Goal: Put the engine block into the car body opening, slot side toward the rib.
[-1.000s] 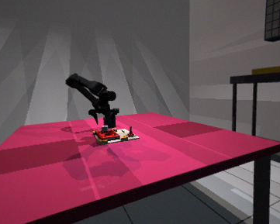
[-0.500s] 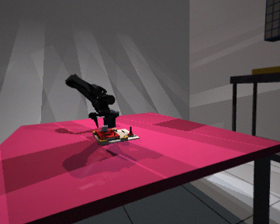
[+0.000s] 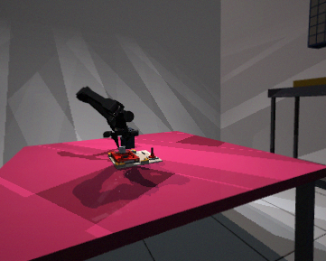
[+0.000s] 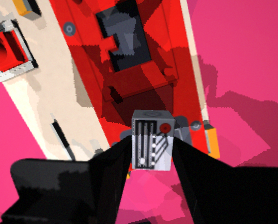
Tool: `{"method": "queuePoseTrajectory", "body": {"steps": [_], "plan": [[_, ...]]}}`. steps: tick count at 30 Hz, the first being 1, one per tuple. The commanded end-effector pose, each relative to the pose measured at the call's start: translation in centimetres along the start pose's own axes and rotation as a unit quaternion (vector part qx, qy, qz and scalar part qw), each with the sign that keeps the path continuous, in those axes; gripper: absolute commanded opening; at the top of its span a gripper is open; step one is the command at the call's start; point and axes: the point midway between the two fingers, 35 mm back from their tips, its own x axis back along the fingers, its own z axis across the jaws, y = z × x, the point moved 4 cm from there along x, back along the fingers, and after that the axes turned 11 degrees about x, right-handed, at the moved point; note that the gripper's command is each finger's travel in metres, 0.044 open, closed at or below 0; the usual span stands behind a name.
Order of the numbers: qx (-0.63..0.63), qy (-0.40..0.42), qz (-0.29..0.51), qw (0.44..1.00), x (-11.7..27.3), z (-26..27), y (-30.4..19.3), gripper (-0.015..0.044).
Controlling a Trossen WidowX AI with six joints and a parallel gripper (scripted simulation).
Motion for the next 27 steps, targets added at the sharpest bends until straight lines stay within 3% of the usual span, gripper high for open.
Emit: {"method": "queuePoseTrajectory", "body": {"steps": [1, 5, 27], "plan": [[0.001, -0.001, -0.001, 1.000, 0.0, 0.0, 0.0, 0.0105], [0.001, 0.000, -0.001, 1.000, 0.4, 0.1, 0.1, 0.0000], [0.003, 0.009, 0.000, 1.000, 7.0, 1.0, 0.3, 0.0000]]}}
